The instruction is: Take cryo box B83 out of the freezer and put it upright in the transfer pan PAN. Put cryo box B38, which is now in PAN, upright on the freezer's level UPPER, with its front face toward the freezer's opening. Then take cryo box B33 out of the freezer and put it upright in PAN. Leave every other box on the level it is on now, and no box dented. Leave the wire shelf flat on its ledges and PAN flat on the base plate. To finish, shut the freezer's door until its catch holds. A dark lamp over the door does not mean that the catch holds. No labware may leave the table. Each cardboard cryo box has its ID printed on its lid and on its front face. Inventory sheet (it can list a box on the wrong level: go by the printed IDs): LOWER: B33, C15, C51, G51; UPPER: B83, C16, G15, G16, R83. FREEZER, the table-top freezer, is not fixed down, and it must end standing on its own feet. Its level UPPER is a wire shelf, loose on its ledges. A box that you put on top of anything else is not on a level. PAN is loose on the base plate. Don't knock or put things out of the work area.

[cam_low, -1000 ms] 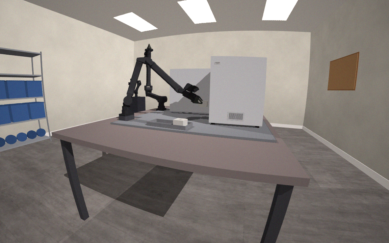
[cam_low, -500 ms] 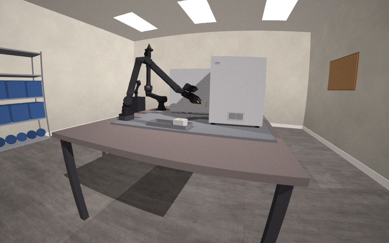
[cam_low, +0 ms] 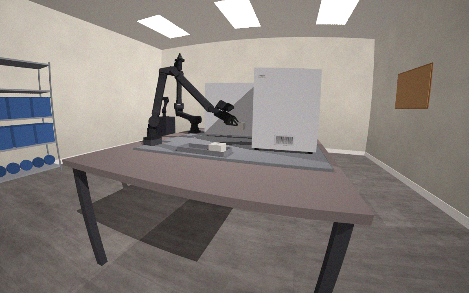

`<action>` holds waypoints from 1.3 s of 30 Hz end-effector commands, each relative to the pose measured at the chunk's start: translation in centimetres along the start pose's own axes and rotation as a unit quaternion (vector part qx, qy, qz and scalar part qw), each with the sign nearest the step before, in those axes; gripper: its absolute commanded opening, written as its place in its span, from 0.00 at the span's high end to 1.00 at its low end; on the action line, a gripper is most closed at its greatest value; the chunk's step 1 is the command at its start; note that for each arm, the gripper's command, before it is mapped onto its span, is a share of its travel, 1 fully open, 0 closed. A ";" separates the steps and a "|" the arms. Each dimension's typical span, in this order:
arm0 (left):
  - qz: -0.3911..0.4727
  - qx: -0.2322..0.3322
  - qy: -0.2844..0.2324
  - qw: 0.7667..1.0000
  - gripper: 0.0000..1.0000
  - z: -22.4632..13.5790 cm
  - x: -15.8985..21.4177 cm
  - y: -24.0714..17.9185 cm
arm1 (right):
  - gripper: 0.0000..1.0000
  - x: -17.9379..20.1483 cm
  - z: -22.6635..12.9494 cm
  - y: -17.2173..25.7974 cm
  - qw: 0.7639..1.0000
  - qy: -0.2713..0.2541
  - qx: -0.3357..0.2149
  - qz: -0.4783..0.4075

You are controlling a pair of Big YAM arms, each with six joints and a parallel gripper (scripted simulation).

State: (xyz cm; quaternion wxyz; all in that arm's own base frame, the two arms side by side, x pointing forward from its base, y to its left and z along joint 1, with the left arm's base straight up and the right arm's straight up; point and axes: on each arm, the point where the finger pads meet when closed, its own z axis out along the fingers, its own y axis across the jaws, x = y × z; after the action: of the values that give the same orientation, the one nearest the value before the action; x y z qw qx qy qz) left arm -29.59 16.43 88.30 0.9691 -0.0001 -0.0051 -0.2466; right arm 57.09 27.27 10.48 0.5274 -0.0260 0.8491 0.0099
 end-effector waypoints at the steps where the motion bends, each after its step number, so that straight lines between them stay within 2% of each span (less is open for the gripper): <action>1: -0.006 -0.001 0.018 1.000 1.00 0.1 1.3 0.1 | 0.23 -2.4 -0.6 -0.9 1.000 -0.027 -0.003 0.009; 39: -0.006 -0.001 0.018 1.000 1.00 0.1 1.3 0.1 | 0.23 0.4 -5.7 -10.7 0.999 -0.027 0.010 0.013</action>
State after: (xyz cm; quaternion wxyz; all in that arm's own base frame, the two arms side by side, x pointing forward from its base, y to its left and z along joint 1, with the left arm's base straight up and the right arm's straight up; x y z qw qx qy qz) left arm -29.59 16.43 88.30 0.9691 -0.0001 -0.0051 -0.2466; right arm 52.13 17.57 10.87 0.5291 -0.0154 0.8484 0.0073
